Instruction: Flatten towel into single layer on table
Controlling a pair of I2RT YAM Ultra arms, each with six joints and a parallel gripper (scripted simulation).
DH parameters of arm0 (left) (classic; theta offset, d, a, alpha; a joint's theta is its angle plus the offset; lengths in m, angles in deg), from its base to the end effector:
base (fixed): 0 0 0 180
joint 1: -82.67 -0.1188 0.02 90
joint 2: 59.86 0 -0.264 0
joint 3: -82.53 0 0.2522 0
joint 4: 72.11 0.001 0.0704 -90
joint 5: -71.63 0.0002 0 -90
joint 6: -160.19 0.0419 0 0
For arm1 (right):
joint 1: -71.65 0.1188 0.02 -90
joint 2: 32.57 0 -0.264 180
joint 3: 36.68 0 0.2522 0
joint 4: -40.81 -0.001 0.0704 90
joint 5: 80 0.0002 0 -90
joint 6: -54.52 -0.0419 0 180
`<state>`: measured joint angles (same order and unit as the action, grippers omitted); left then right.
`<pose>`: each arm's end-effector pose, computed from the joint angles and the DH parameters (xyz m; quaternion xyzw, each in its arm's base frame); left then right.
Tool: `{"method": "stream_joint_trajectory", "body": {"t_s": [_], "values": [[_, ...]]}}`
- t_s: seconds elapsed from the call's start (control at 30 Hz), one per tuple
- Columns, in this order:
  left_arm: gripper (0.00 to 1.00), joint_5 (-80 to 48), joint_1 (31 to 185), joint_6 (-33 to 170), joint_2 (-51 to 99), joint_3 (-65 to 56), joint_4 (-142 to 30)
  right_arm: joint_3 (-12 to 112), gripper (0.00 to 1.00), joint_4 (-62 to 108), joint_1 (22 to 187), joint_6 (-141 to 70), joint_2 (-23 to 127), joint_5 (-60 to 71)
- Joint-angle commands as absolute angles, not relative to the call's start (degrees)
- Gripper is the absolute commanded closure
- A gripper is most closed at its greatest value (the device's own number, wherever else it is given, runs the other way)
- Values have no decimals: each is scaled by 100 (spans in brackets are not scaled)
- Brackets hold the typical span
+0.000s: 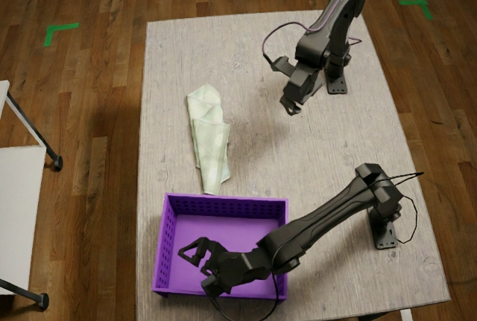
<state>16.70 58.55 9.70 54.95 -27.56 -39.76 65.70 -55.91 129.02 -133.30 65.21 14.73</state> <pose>0.4343 0.1692 0.2744 -0.4752 0.7217 -0.3889 0.3195 0.1653 0.2537 0.2885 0.3446 0.9376 -0.0269 0.0363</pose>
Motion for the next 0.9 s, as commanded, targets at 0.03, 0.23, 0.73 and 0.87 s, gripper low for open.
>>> {"method": "stream_joint_trajectory", "body": {"t_s": [0.03, 0.23, 0.73, 0.87], "values": [[0, 1687, 5856, 994, 5426, -2813, -3948, 6618, 0, -5637, 12901, -13332, 6472, 1533], [0, 1687, 5856, 994, 5426, -2813, -3948, 6618, 0, -5637, 12901, -13332, 6472, 1533], [0, 837, 5916, 2366, 4070, -1885, -4297, 6302, 0, -4477, 12995, -11913, 5886, 1491], [0, 483, 5849, 3008, 3408, -1489, -4438, 5901, 0, -3846, 12909, -11234, 5521, 1445]]}}
